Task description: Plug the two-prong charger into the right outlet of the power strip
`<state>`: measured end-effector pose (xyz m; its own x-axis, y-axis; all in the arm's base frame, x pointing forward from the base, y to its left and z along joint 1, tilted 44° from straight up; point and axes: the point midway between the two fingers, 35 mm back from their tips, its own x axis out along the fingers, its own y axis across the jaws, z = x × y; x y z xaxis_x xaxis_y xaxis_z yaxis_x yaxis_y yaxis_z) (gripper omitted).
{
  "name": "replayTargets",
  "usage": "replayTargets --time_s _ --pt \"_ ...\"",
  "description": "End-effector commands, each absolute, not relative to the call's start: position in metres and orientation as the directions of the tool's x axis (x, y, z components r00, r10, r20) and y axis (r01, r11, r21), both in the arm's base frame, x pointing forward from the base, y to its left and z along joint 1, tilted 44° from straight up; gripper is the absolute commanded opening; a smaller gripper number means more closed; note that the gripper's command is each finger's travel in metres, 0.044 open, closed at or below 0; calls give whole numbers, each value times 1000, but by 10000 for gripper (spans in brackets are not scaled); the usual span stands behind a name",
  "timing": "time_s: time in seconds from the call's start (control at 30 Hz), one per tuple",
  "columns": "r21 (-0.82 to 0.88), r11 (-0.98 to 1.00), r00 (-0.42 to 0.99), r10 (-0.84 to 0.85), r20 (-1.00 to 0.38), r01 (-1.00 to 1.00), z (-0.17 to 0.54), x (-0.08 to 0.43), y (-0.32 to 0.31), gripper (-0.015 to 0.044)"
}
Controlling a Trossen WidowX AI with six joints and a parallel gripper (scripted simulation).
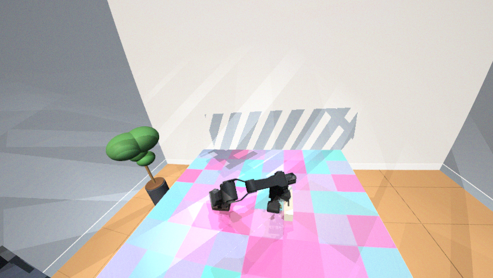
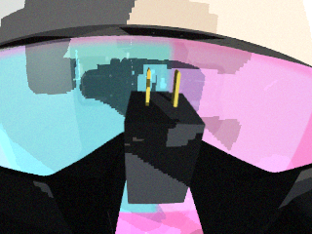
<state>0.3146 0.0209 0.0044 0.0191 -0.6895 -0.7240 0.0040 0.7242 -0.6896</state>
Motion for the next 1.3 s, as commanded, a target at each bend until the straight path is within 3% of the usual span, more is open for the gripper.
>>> replayTargets --time_s 0.0,1.27 --pt "-691 723 24 -691 -722 3 6 320 22 0" --pt "-691 723 25 -691 -722 3 7 324 22 0"
